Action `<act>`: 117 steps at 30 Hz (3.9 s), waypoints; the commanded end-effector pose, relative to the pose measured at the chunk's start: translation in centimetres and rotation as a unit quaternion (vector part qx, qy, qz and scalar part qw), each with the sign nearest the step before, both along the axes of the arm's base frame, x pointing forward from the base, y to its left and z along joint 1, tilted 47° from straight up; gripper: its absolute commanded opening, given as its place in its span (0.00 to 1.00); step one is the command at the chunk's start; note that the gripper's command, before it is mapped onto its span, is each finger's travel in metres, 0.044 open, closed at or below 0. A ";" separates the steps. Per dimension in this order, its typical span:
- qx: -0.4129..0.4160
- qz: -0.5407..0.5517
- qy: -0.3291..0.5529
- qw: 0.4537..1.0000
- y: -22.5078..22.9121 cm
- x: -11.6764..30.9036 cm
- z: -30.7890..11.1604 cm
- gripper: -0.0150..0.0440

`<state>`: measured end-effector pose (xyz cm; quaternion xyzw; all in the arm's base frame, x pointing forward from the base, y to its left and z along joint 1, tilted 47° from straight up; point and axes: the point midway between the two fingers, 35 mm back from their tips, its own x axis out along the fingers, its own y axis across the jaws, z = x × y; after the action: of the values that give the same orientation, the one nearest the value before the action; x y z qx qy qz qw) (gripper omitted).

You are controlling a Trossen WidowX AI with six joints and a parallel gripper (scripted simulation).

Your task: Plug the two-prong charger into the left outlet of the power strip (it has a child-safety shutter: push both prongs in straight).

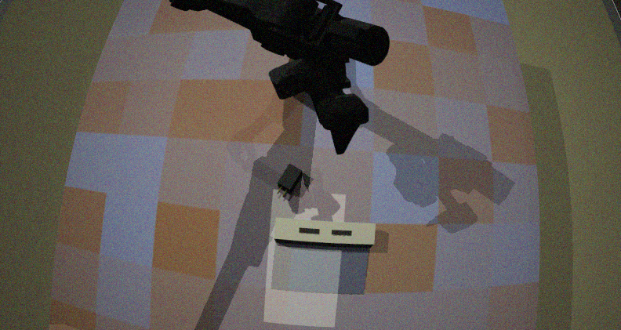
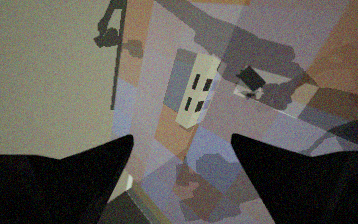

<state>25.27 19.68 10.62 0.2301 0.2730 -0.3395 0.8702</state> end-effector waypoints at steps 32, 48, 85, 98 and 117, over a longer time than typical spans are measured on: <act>-0.153 0.001 0.266 0.952 -11.7 3.6 -4.9 1.00; -0.177 0.034 0.413 0.893 -17.4 3.5 -7.2 1.00; -0.178 0.045 0.444 0.877 -21.4 3.5 -10.7 1.00; -0.179 0.044 0.444 0.877 -23.0 3.6 -12.1 1.00; -0.176 0.042 0.440 0.880 -22.9 3.8 -11.9 0.42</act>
<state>28.99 -3.24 -1.30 -0.1122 0.5739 -0.4109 0.6994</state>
